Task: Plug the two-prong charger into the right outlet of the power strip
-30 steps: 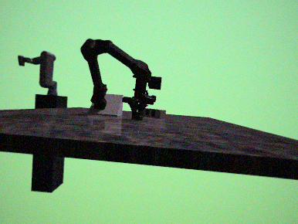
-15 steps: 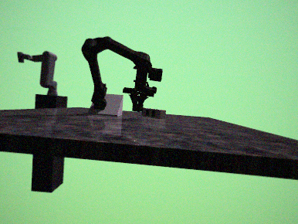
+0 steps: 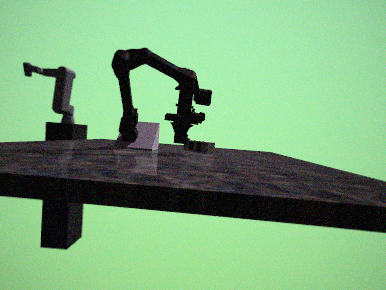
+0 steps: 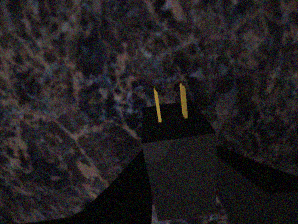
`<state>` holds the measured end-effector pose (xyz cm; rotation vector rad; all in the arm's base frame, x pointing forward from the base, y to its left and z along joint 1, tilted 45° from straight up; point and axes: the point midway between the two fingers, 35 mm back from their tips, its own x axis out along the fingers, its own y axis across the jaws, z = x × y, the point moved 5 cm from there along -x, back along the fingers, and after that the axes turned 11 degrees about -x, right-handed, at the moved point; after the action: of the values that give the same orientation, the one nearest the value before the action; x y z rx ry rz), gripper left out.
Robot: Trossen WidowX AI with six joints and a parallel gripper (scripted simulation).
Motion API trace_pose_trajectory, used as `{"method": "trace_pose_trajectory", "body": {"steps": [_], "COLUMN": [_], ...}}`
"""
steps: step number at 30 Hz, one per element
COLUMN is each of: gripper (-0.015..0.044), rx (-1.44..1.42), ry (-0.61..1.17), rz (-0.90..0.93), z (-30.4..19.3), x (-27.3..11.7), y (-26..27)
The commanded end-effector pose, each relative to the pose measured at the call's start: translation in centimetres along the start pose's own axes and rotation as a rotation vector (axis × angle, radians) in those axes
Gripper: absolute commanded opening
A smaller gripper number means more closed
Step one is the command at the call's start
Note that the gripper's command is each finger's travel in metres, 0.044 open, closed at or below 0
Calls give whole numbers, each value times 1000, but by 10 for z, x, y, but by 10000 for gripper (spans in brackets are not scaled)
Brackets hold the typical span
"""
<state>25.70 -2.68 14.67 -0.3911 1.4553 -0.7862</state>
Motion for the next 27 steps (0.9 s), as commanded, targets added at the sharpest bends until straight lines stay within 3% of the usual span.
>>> {"method": "trace_pose_trajectory", "body": {"steps": [1, 27], "gripper": [0, 0], "rx": [-81, -629], "ry": [5, 10], "rz": [-1, -31], "z": [0, -9], "x": [3, 23], "y": [11, 77]}}
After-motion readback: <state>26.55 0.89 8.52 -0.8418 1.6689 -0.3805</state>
